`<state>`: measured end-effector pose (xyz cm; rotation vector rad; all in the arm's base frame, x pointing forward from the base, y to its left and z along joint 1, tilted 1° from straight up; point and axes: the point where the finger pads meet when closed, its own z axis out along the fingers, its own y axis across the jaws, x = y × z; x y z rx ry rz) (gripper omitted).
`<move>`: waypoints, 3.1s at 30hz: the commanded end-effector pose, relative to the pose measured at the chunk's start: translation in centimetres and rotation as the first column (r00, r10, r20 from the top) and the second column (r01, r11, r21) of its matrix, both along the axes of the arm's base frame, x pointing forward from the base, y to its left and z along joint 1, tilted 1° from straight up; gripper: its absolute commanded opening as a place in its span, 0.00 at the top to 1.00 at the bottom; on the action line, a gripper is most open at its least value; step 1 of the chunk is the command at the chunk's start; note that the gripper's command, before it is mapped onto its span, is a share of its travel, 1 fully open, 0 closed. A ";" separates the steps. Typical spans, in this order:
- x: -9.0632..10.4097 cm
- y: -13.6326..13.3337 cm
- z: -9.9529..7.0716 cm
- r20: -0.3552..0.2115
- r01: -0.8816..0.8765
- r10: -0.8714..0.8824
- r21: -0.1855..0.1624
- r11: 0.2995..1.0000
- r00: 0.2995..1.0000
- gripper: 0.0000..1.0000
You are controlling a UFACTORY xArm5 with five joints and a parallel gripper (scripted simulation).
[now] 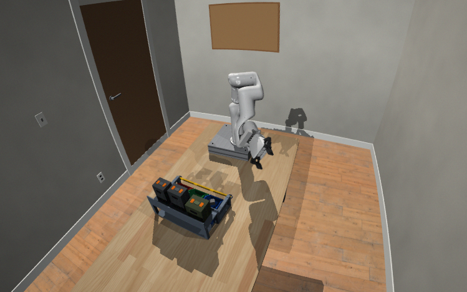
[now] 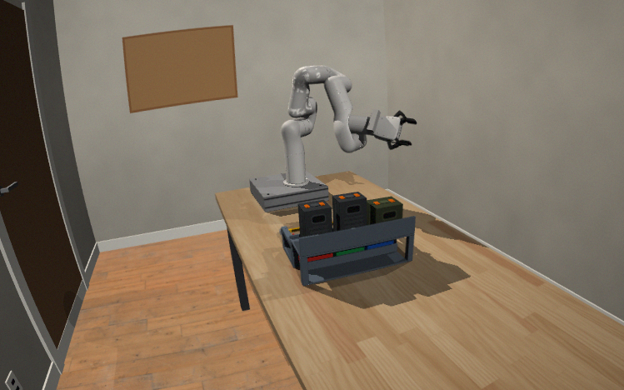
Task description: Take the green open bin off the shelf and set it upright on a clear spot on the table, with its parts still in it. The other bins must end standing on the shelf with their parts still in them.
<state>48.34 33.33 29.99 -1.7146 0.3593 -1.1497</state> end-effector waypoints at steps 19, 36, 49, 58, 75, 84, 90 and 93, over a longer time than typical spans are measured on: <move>0.1 -2.3 -1.2 -0.119 0.073 -0.072 -0.001 0.997 0.990 0.00; 0.3 -6.0 -3.3 -0.235 0.143 -0.142 -0.013 0.990 0.962 0.00; 0.5 -8.7 -4.9 -0.325 0.197 -0.195 -0.028 0.980 0.925 0.00; 0.6 -10.9 -6.1 -0.390 0.236 -0.234 -0.043 0.971 0.891 0.00; 0.8 -14.4 -8.2 -0.498 0.301 -0.298 -0.075 0.951 0.815 0.00; 0.9 -16.1 -9.1 -0.547 0.330 -0.326 -0.094 0.939 0.771 0.00; 0.9 -17.4 -9.9 -0.581 0.351 -0.347 -0.109 0.930 0.736 0.00; 1.0 -18.0 -10.2 -0.598 0.362 -0.356 -0.117 0.925 0.718 0.00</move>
